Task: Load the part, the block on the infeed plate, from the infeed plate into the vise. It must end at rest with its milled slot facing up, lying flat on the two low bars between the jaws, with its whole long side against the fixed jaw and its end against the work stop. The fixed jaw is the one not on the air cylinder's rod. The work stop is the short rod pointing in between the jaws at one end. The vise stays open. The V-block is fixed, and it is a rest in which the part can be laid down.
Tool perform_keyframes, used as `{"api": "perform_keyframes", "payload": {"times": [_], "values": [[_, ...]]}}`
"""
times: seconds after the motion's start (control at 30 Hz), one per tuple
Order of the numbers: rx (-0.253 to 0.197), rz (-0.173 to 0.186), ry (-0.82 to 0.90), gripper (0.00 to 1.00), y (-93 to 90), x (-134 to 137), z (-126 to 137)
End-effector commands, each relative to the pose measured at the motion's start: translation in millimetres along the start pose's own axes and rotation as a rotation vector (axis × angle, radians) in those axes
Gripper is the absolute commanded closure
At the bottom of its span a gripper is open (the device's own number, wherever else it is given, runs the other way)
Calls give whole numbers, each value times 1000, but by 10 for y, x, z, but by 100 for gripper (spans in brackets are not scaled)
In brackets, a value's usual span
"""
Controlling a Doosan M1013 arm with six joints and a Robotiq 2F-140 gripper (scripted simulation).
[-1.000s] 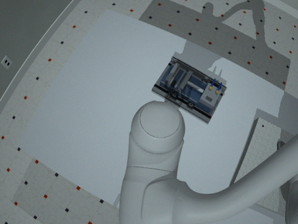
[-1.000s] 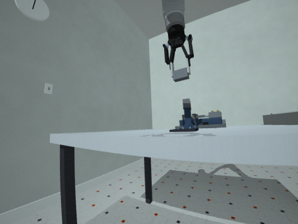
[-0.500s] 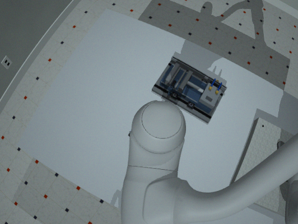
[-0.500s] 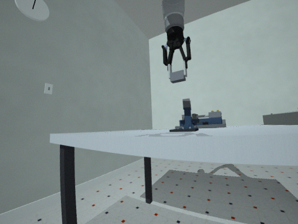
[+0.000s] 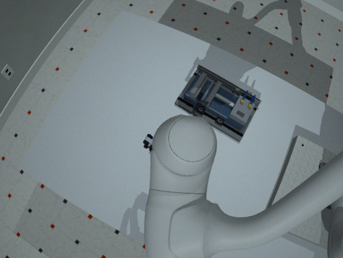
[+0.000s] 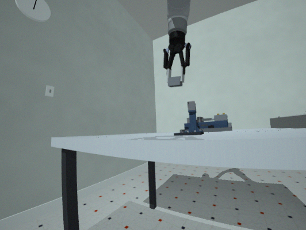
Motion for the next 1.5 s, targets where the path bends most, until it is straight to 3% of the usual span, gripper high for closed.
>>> {"api": "perform_keyframes", "payload": {"times": [0.0,0.27,0.33,0.77,0.83,0.9,1.17,1.4,1.47], "values": [[-33,69,-29,100,24,217,140],[-80,196,-73,100,71,592,367],[-80,196,-73,100,71,592,367],[-121,456,-128,100,303,1323,687],[-121,500,-132,100,357,1440,720],[-121,500,-132,100,357,1440,720],[-93,673,-132,100,612,1886,780],[-35,808,-107,100,853,2211,721],[-35,808,-107,100,853,2211,721]]}}
Point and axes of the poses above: the point where the finger pads meet when closed, its own y axis back along the fingers, its own x axis across the jaws, z = x × y, the point moved 3 cm from there along y, back along the fingers, and after that the axes turned 4 degrees about y, right-handed, at the moved point
